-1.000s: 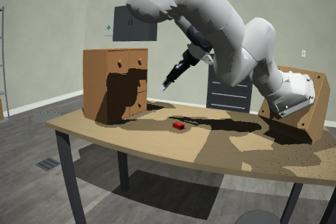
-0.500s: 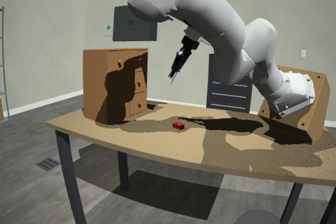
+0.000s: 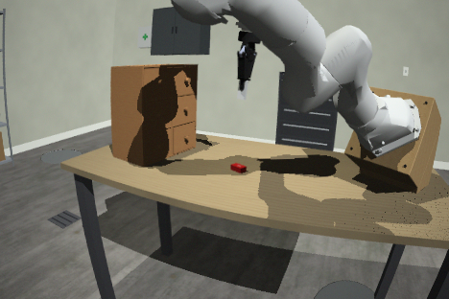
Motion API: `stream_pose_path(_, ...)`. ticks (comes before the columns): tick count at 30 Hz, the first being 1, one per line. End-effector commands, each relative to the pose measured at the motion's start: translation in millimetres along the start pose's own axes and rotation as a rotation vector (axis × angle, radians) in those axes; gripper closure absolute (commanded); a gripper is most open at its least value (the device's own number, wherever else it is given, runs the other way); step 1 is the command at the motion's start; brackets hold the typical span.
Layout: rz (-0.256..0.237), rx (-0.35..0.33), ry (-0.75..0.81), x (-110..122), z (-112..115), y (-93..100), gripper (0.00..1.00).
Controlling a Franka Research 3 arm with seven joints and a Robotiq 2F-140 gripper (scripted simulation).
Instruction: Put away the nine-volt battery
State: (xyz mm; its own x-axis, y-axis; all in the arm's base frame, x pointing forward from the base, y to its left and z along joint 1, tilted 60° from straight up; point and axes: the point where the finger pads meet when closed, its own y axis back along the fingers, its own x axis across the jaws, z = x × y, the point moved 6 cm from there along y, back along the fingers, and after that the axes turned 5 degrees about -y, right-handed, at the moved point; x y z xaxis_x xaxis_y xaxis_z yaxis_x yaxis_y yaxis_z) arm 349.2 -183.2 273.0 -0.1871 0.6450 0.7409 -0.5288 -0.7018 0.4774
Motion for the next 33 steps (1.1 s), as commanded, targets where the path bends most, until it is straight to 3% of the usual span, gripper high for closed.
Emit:
stream_pose_path(1,0.033,0.098,-0.09,5.9,-11.1,4.3,1.0)
stream_pose_path(6,0.032,0.127,-0.09,5.7,-12.7,8.4,1.0)
stream_pose_path(33,0.032,0.129,-0.09,5.7,-12.8,8.7,1.0)
